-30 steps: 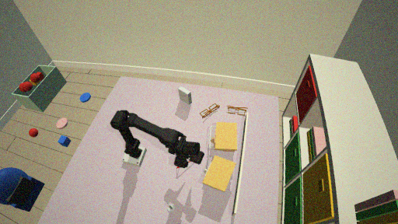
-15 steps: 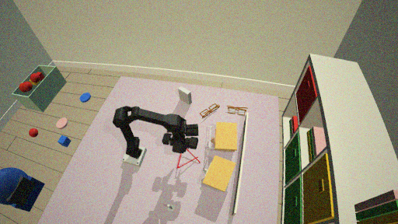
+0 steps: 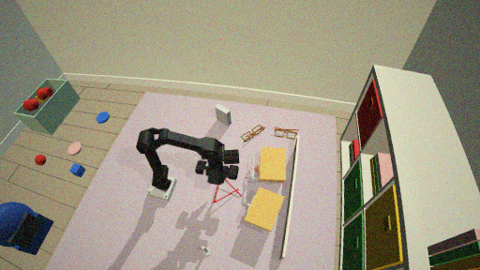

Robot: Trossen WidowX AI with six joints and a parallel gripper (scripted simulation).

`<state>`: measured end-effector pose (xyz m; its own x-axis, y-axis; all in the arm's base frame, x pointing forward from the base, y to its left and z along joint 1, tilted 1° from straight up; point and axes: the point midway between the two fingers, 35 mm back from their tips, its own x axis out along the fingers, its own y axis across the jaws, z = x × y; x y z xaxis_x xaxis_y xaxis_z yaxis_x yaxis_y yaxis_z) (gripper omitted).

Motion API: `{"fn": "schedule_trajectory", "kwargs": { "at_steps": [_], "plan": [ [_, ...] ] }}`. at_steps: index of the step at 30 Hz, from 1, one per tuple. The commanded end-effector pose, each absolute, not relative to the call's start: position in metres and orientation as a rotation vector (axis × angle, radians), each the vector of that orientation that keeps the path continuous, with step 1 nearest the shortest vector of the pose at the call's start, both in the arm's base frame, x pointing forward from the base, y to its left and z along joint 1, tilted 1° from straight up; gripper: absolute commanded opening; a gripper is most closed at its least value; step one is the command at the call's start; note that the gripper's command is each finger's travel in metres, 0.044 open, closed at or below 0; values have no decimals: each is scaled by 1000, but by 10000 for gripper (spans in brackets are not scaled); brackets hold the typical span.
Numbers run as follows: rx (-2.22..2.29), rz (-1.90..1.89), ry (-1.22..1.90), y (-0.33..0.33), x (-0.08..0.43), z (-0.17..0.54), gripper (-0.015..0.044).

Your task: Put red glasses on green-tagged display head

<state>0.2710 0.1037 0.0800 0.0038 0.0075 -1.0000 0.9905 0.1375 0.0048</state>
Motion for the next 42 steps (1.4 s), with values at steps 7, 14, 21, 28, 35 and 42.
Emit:
{"fn": "schedule_trajectory", "kwargs": {
  "at_steps": [7, 14, 21, 28, 35, 42],
  "plan": [
    [1113, -1106, 1267, 103, 271, 64, 120],
    [1113, -1106, 1267, 102, 270, 52, 120],
    [1113, -1107, 1267, 102, 269, 41, 120],
    [1113, -1107, 1267, 101, 267, 30, 120],
    [1113, -1107, 1267, 101, 265, 21, 120],
    [1113, -1107, 1267, 101, 267, 21, 120]
  ]
}}
